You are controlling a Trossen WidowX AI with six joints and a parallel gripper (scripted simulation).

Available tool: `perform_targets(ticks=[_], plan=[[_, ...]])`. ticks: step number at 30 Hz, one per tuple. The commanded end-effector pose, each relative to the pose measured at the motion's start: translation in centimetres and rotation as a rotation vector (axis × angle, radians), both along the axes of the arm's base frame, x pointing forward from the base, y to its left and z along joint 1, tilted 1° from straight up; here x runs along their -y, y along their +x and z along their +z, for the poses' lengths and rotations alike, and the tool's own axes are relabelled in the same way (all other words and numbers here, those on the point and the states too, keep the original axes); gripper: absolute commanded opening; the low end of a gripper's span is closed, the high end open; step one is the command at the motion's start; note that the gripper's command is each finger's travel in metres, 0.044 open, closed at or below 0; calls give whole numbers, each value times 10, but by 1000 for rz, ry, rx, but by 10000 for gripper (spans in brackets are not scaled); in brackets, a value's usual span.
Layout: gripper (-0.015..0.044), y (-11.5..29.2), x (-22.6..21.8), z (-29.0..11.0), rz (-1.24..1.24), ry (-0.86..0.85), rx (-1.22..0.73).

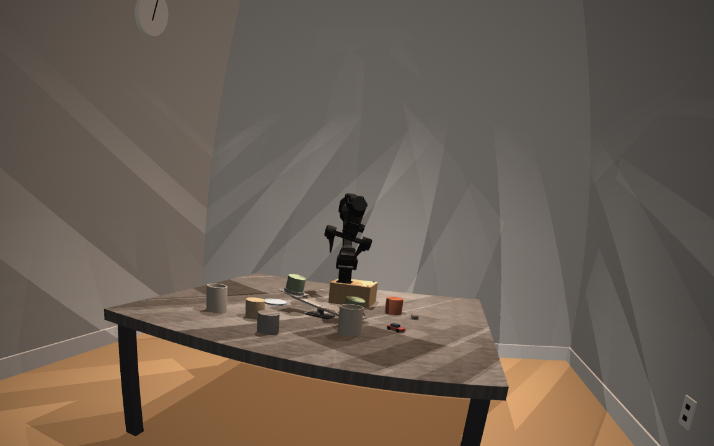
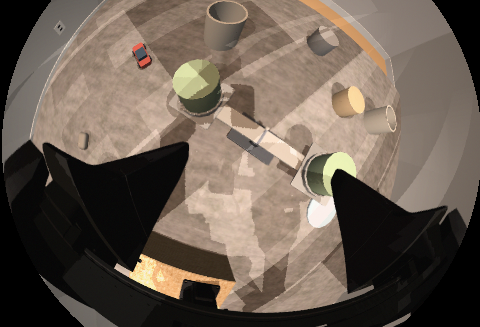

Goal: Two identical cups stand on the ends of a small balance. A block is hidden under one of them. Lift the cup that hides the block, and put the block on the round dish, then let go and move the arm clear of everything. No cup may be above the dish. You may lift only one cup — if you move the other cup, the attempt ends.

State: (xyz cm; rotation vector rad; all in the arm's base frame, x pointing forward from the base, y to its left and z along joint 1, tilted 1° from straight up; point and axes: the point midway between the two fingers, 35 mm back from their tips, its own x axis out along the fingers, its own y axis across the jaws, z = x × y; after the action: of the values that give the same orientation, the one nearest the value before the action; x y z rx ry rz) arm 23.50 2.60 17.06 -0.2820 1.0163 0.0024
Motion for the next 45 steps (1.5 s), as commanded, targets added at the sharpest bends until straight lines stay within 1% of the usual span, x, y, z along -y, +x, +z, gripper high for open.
perform_targets(ticks=[1, 17, 33, 41, 45], plan=[[440, 13, -9, -5, 118, -47, -82], [440, 66, -42, -37, 575, -168, -345], [440, 110, -72, -99, 1048, -188, -548], [440, 112, -73, -103, 1067, -187, -555], [440, 112, -73, -117, 1067, -187, -555]])
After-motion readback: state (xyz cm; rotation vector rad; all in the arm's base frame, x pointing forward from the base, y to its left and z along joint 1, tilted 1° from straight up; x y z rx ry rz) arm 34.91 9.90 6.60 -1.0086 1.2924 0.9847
